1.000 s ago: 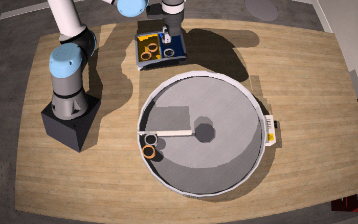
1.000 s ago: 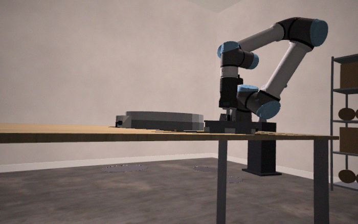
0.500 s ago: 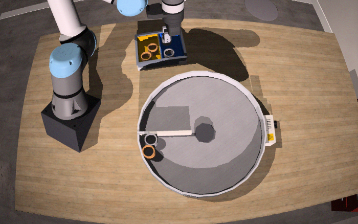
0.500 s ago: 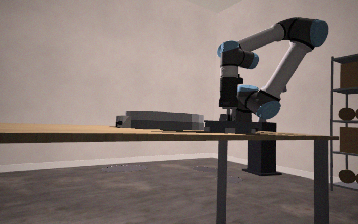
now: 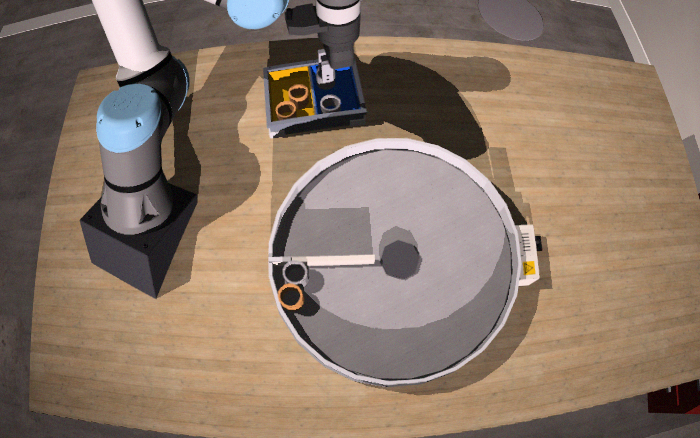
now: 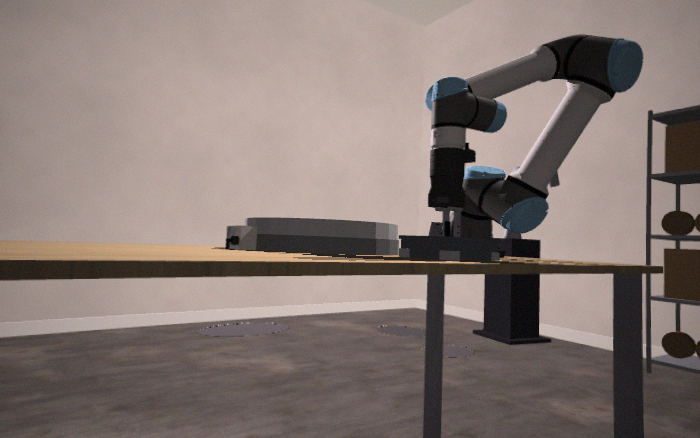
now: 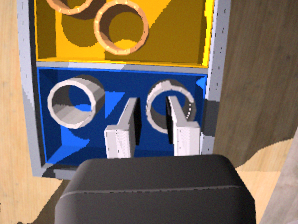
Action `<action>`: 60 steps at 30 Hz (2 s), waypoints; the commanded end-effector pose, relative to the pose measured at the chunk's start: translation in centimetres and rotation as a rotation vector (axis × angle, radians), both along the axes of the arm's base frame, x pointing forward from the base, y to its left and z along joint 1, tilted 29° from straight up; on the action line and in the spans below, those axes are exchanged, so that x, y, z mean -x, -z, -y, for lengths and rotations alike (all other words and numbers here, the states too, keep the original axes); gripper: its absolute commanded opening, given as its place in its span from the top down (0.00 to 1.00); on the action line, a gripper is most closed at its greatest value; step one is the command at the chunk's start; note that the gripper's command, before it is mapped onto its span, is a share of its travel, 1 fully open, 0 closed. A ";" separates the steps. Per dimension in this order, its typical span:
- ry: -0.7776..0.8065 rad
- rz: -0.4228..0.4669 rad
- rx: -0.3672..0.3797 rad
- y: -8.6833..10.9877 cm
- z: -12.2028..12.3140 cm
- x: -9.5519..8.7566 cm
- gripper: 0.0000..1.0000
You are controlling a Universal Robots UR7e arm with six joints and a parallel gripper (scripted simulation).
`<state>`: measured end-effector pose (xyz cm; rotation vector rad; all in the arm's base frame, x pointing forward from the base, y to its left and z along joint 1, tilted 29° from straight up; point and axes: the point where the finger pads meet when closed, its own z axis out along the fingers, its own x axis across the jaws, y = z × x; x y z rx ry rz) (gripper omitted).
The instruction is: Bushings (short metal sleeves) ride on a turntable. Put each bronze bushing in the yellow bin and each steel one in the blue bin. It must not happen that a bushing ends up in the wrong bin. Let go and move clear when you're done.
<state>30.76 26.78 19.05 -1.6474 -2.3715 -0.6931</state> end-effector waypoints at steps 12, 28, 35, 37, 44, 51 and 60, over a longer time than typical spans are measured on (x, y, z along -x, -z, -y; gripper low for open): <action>0.000 0.004 -0.001 -5.3 2.8 0.7 0.53; 0.000 0.006 -0.001 -8.8 4.7 1.2 0.53; 0.006 0.008 0.002 -8.4 4.5 1.1 0.53; 0.006 0.008 0.002 -8.4 4.5 1.1 0.53; 0.006 0.008 0.002 -8.4 4.5 1.1 0.53; 0.006 0.009 0.001 -8.5 4.5 1.1 0.53; 0.006 0.009 0.001 -8.5 4.5 1.1 0.53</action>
